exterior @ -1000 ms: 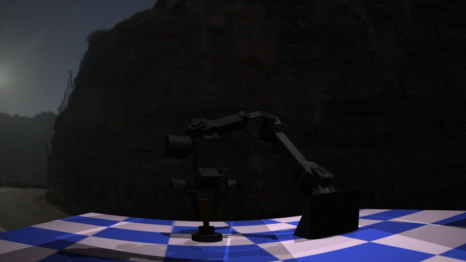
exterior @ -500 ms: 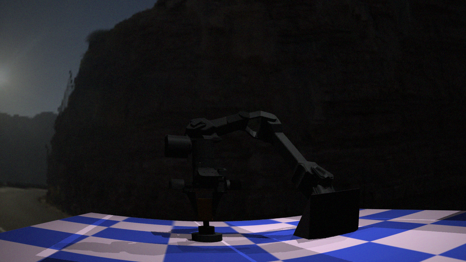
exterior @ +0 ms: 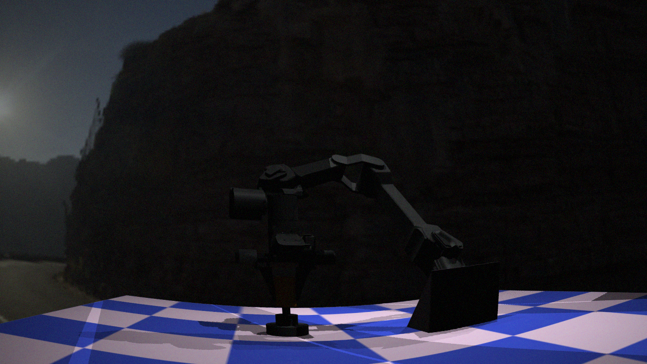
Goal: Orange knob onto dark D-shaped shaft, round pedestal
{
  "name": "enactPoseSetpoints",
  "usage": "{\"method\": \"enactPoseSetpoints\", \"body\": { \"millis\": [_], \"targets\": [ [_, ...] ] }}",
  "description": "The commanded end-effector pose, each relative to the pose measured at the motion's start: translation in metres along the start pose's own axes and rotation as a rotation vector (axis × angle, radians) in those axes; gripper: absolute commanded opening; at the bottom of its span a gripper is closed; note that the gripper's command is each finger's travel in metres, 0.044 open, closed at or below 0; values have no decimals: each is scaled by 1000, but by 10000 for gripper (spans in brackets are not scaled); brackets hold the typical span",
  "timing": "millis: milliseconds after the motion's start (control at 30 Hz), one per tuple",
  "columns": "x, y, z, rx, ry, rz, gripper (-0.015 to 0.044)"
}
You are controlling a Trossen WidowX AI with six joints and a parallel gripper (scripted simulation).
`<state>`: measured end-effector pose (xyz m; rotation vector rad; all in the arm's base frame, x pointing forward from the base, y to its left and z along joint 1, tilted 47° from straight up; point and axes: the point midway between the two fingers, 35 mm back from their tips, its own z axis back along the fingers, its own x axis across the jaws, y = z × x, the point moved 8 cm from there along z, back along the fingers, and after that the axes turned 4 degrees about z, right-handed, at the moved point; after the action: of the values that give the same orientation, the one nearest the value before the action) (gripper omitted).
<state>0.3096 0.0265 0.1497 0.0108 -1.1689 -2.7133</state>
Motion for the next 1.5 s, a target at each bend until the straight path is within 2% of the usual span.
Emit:
{"method": "enactPoseSetpoints", "body": {
  "millis": [0,1033,1267,1467],
  "targets": [
    [1,2,2,0,1,2,0],
    [0,0,3,0,1,2,0],
    [0,2,3,0,1,201,0],
    [-1,3,2,0,1,212,0]
  ]
}}
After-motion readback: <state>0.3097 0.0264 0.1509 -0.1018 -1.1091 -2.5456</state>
